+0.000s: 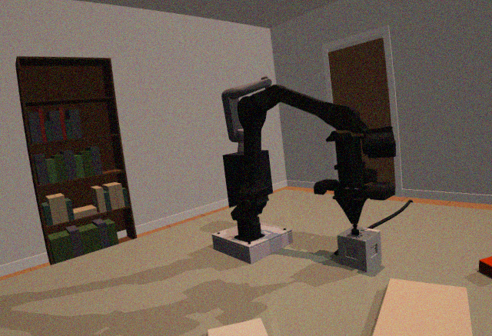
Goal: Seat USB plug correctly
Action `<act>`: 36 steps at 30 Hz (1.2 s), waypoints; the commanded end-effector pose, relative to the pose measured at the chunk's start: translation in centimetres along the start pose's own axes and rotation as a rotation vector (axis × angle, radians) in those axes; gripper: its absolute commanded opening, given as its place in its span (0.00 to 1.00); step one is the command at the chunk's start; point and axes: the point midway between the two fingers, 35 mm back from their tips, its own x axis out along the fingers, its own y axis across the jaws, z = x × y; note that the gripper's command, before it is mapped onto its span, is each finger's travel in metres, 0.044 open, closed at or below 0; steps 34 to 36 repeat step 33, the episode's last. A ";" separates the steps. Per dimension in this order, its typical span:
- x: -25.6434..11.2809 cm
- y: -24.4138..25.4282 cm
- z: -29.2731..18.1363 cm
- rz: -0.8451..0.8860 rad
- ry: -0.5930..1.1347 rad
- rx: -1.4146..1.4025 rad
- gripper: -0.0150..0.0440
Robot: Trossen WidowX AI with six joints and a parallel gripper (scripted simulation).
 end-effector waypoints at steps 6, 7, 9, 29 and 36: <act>0.0 0.0 0.0 0.000 0.000 0.000 0.42; 0.0 0.0 0.0 0.000 0.000 0.000 0.42; 0.0 0.0 0.0 0.000 0.000 0.000 0.42; -0.7 0.0 0.0 -0.001 0.000 0.000 0.42; -1.1 0.0 0.0 -0.001 0.000 0.000 0.42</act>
